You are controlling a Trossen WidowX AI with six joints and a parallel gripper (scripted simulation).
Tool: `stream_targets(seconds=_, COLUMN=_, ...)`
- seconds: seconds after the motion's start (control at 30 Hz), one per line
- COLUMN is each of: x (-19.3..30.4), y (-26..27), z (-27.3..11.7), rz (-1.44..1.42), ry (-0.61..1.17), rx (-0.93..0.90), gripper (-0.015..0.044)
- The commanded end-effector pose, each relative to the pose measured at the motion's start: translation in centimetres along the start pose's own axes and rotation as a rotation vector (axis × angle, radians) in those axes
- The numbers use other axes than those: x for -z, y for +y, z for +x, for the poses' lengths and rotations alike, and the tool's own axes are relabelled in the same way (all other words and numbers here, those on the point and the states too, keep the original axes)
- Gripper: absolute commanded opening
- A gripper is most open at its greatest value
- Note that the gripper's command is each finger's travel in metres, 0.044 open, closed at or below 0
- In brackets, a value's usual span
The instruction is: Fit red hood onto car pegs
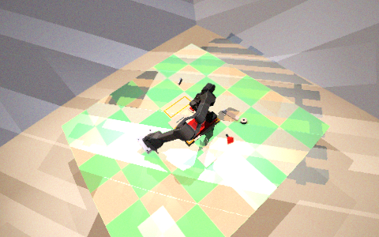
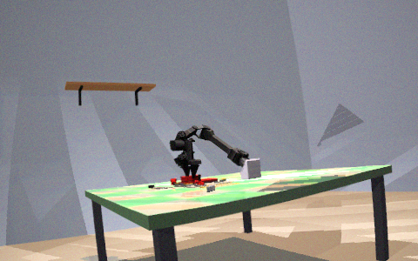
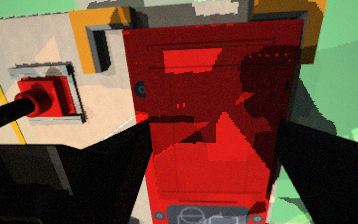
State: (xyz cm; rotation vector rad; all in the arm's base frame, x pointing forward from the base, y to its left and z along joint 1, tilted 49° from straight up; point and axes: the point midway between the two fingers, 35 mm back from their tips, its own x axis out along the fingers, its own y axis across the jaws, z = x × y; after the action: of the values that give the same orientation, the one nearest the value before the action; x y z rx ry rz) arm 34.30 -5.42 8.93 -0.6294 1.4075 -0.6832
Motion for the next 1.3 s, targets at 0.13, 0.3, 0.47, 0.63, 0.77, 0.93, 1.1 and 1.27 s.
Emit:
stream_targets(seconds=0.13, x=0.0, y=0.0, z=0.0, rz=0.000, ry=0.000, rx=0.000, gripper=0.0315)
stream_targets(seconds=0.3, x=0.0, y=0.0, z=0.0, rz=0.000, ry=0.000, rx=0.000, gripper=0.0440)
stream_targets(seconds=0.47, x=-0.1, y=0.1, z=-1.5, rz=0.000, ry=0.001, rx=-0.001, gripper=0.0440)
stream_targets(seconds=0.63, x=-0.1, y=0.2, z=-6.0, rz=-0.001, ry=0.002, rx=0.005, gripper=0.0440)
stream_targets(seconds=0.77, x=0.0, y=0.2, z=-7.0, rz=-0.001, ry=0.003, rx=0.008, gripper=0.0440)
stream_targets(seconds=0.93, x=0.0, y=0.2, z=-7.0, rz=-0.001, ry=0.003, rx=0.008, gripper=0.0440)
stream_targets(seconds=1.1, x=0.0, y=0.2, z=-7.0, rz=-0.001, ry=0.003, rx=0.008, gripper=0.0440)
stream_targets(seconds=1.27, x=0.0, y=0.2, z=-7.0, rz=-0.001, ry=0.003, rx=0.008, gripper=0.0440)
